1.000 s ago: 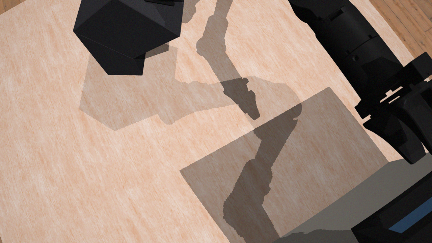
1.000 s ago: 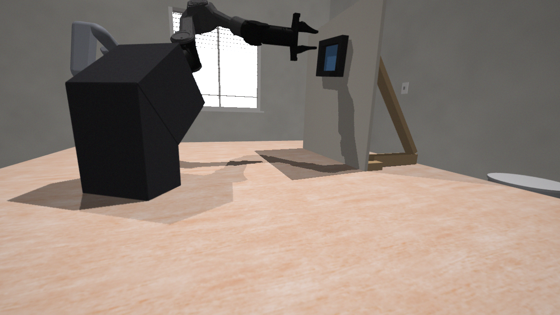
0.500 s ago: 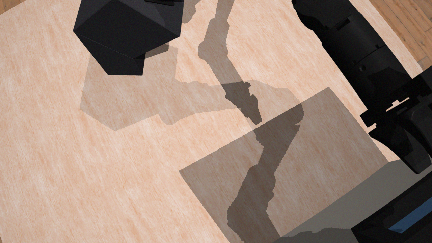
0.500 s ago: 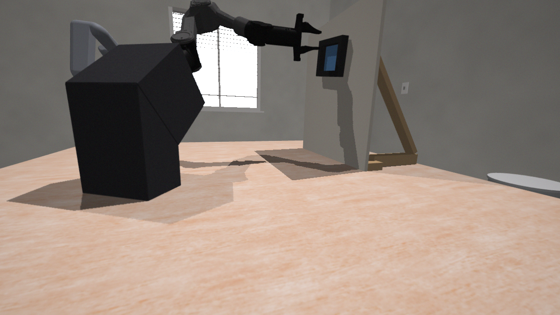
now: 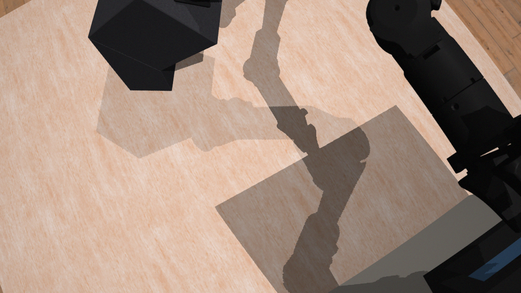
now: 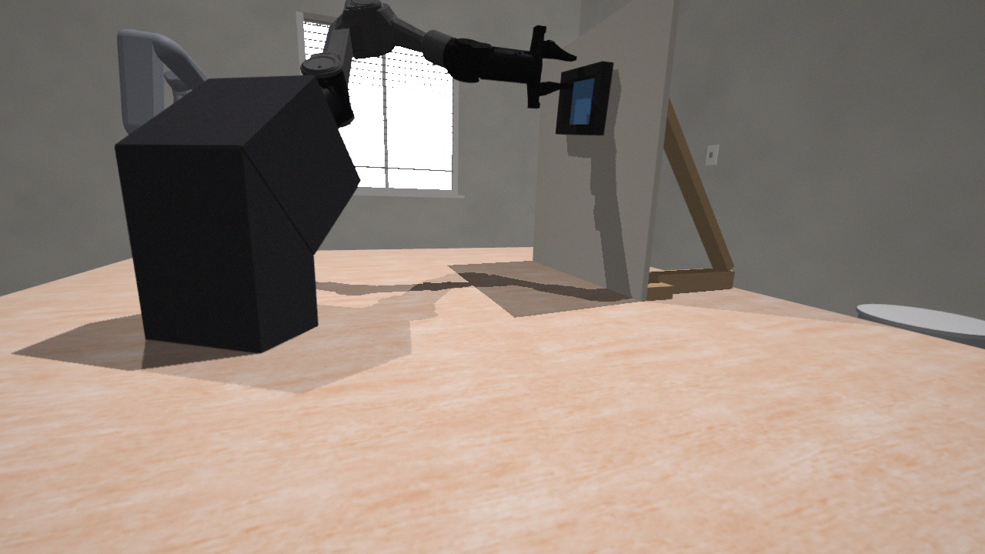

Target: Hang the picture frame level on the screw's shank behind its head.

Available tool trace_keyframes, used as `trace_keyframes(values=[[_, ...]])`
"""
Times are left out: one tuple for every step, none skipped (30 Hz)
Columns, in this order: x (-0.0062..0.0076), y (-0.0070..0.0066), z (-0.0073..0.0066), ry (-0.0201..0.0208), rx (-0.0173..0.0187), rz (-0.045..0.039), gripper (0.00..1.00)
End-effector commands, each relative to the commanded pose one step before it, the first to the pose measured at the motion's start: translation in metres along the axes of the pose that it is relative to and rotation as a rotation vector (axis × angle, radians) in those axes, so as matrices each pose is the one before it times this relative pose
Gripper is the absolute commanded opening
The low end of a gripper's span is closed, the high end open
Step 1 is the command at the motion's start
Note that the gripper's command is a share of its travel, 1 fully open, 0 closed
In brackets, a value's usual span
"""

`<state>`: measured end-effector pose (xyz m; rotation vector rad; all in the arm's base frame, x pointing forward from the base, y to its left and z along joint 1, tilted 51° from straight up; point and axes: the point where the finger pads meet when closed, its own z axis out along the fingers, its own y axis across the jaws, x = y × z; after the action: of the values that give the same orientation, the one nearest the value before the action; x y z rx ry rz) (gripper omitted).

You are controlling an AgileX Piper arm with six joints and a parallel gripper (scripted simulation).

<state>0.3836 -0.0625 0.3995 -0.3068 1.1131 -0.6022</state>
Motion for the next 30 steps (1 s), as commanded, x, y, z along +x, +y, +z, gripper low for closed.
trace_keyframes(values=[[0.00048,-0.00008,0.00135,0.00131,0.00047,0.00000,0.63],[0.00002,-0.00005,0.00178,-0.00010,-0.00013,0.00005,0.63],[-0.00003,0.00007,0.00179,0.00006,0.00002,0.00008,0.63],[0.00000,-0.00002,0.00174,0.00004,0.00012,-0.00019,0.63],[0.00000,0.00000,0.00170,0.00000,0.00000,0.00001,0.63],[0.00000,0.00001,0.00166,-0.00001,-0.00001,0.00016,0.63],[-0.00001,0.00002,0.00161,-0.00004,-0.00008,0.00005,0.63],[0.00000,0.00001,0.00156,-0.00002,-0.00004,-0.00002,0.63],[0.00001,-0.00001,0.00151,0.00001,0.00001,-0.00004,0.63],[0.00001,-0.00001,0.00144,0.00001,0.00002,-0.00002,0.63],[0.00001,-0.00001,0.00138,0.00001,0.00001,0.00000,0.63],[0.00000,0.00000,0.00131,0.00000,0.00000,0.00000,0.63],[0.00000,0.00000,0.00124,0.00000,0.00000,0.00000,0.63],[0.00000,-0.00001,0.00116,0.00000,0.00000,-0.00002,0.63],[0.00000,-0.00001,0.00109,0.00001,0.00000,-0.00001,0.63],[0.00000,-0.00001,0.00101,0.00001,0.00000,-0.00001,0.63],[0.00000,0.00000,0.00000,0.00000,0.00000,0.00000,0.63],[0.00000,0.00000,0.00000,0.00000,0.00000,0.00000,0.63],[-0.00050,-0.00035,0.00085,-0.00140,0.00075,-0.00024,0.63],[0.00050,0.00031,0.00094,0.00130,-0.00069,0.00019,0.63],[0.00001,0.00002,0.00078,0.00012,-0.00002,0.00002,0.63],[0.00000,0.00000,0.00070,0.00000,-0.00001,-0.00002,0.63],[-0.00002,-0.00002,0.00062,-0.00013,0.00004,-0.00001,0.63],[-0.00003,-0.00002,0.00054,-0.00017,0.00007,-0.00001,0.63],[-0.00002,-0.00002,0.00047,-0.00010,0.00006,-0.00001,0.63],[-0.00023,-0.00013,0.00035,-0.00048,0.00029,-0.00009,0.63],[-0.00021,-0.00012,0.00029,-0.00044,0.00026,-0.00008,0.63],[0.00005,0.00005,0.00017,0.00015,-0.00010,0.00003,0.63],[0.00016,0.00011,0.00011,0.00037,-0.00023,0.00007,0.63],[0.00008,0.00006,0.00010,0.00020,-0.00013,0.00003,0.63]])
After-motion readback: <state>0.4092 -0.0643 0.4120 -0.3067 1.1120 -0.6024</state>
